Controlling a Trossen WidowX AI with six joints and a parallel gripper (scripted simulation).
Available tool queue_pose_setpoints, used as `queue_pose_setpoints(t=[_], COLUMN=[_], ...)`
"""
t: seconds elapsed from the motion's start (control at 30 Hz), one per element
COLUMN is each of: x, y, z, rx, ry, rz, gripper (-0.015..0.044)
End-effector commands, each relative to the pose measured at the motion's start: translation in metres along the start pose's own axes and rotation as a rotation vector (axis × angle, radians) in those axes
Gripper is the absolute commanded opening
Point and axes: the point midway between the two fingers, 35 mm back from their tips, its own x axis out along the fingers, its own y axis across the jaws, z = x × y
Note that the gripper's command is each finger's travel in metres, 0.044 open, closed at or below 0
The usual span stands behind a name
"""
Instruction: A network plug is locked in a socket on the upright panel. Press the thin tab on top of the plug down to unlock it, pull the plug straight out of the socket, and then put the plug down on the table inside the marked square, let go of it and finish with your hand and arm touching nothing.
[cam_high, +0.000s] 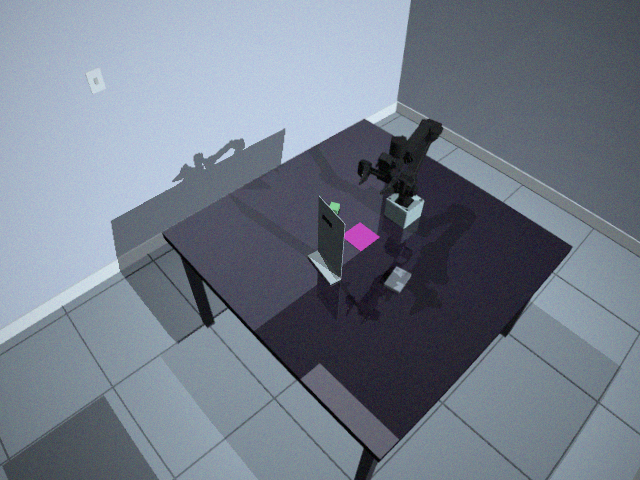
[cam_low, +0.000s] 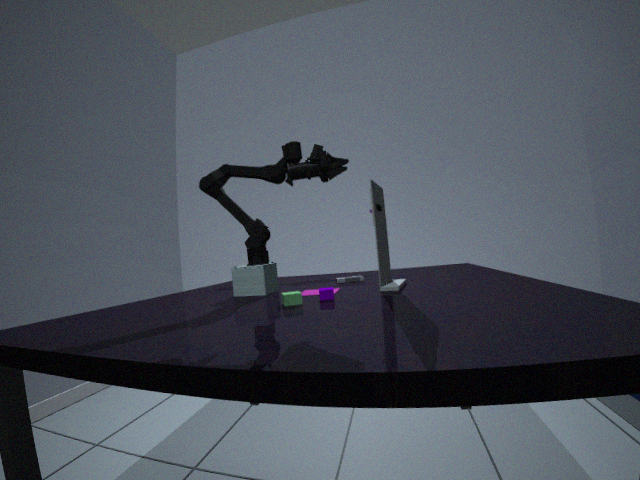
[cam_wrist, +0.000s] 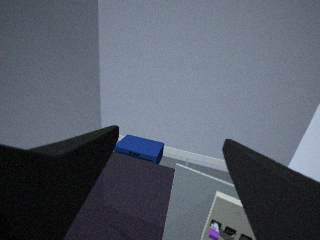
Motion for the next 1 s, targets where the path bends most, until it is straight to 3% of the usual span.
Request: queue_pose_setpoints(t=[0.0, 0.3, 0.97], x=[0.0, 0.015, 0.001], y=[0.0, -0.005, -0.013], z=[-0.001, -0.039, -0.127], rx=[-0.006, -0.291, -0.971], ry=[0.0, 0.029, 0.238], rz=[-0.002, -0.119, -0.359], gripper=[0.0374, 0.0156, 0.0156])
